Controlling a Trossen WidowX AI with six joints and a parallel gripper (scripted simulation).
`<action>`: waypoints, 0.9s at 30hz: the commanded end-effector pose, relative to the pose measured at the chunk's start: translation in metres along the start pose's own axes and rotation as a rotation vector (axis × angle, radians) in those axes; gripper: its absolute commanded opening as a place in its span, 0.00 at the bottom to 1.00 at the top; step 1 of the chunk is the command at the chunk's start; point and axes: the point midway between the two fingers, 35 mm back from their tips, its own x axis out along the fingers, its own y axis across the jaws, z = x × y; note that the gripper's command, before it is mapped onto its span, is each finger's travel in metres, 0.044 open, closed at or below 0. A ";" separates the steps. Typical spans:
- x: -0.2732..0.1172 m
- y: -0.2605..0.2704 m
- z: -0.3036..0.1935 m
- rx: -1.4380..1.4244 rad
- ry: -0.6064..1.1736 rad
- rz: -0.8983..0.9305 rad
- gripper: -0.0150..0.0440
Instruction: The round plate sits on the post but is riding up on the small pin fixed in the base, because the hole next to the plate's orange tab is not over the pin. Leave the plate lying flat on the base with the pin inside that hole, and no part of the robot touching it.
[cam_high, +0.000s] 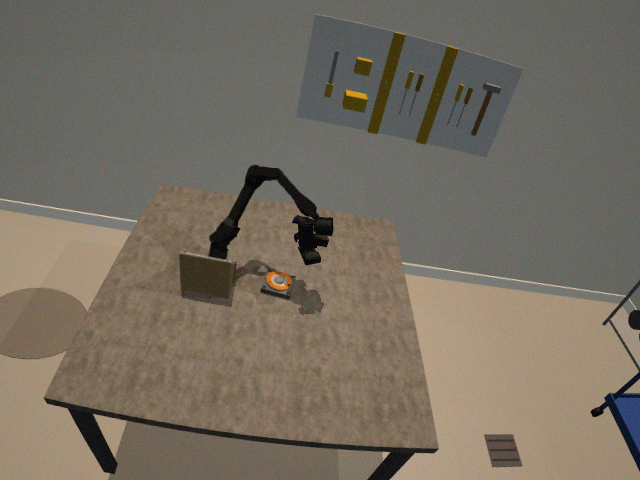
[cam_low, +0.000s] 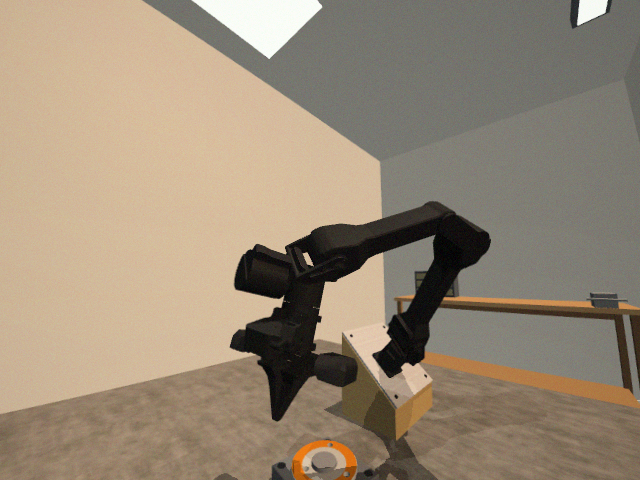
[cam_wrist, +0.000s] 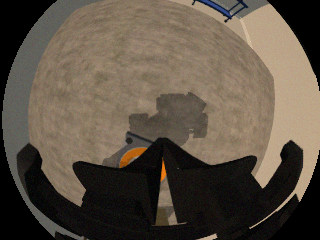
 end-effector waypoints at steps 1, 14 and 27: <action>0.039 0.010 -0.050 0.267 0.205 0.083 0.25; 0.055 0.009 -0.057 0.284 0.219 0.087 0.25; 0.088 0.010 -0.066 0.285 0.219 0.089 0.25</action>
